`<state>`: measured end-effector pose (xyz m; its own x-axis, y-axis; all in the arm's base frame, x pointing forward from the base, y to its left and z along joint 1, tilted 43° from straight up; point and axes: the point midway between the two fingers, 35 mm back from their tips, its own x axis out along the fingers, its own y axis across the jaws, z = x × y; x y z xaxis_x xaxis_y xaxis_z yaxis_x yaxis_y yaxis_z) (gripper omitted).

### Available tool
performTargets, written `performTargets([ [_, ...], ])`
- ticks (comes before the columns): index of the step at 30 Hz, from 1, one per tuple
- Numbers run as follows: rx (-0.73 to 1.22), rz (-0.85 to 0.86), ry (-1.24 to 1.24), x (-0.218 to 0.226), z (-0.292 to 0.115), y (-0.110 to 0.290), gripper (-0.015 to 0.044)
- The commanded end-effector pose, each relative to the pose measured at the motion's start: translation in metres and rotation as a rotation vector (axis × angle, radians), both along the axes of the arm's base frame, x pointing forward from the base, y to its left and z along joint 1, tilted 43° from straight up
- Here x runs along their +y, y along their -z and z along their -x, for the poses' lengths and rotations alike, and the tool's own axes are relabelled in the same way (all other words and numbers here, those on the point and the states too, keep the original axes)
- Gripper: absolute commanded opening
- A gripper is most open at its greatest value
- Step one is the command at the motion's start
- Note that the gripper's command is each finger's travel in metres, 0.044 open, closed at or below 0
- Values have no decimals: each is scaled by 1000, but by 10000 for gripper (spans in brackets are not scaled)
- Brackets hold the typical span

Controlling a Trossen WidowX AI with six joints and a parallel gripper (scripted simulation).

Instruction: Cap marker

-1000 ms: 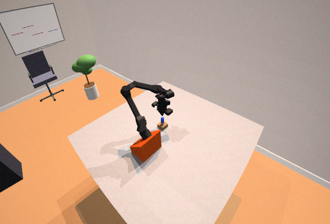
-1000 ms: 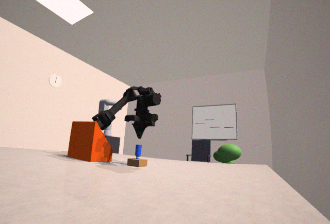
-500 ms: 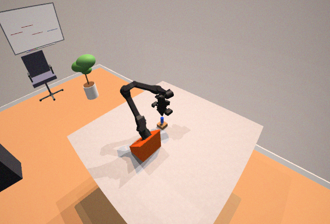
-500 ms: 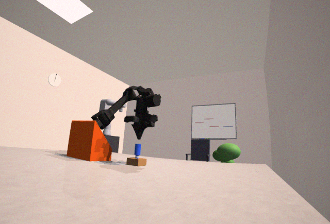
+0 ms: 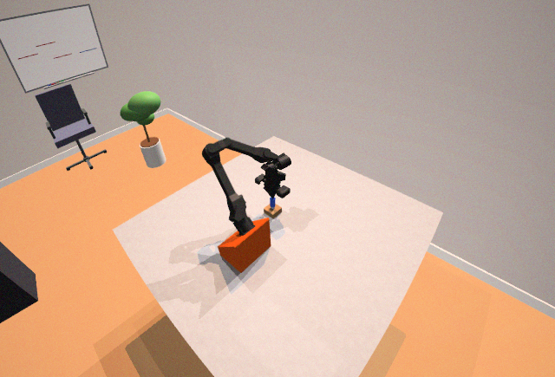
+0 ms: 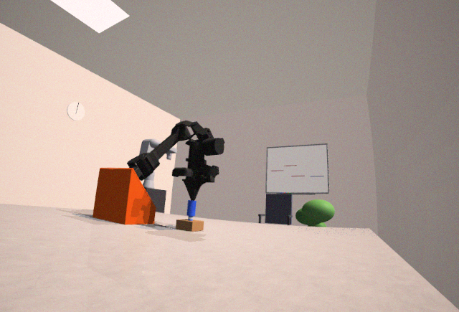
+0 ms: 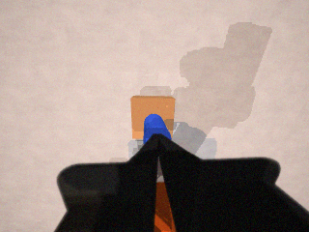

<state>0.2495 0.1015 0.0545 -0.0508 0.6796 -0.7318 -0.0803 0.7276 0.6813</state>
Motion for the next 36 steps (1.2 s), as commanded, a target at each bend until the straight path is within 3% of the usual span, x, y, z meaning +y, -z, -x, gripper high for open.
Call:
performTargets([
  [1, 15, -4, 3, 6, 3, 7, 0],
  [11, -2, 0, 2, 2, -1, 2, 0],
  [18, 1, 4, 3, -57, -6, -59, 0],
  [25, 1, 3, 3, -58, -6, -61, 0],
  [36, 1, 3, 3, -58, -6, -61, 289],
])
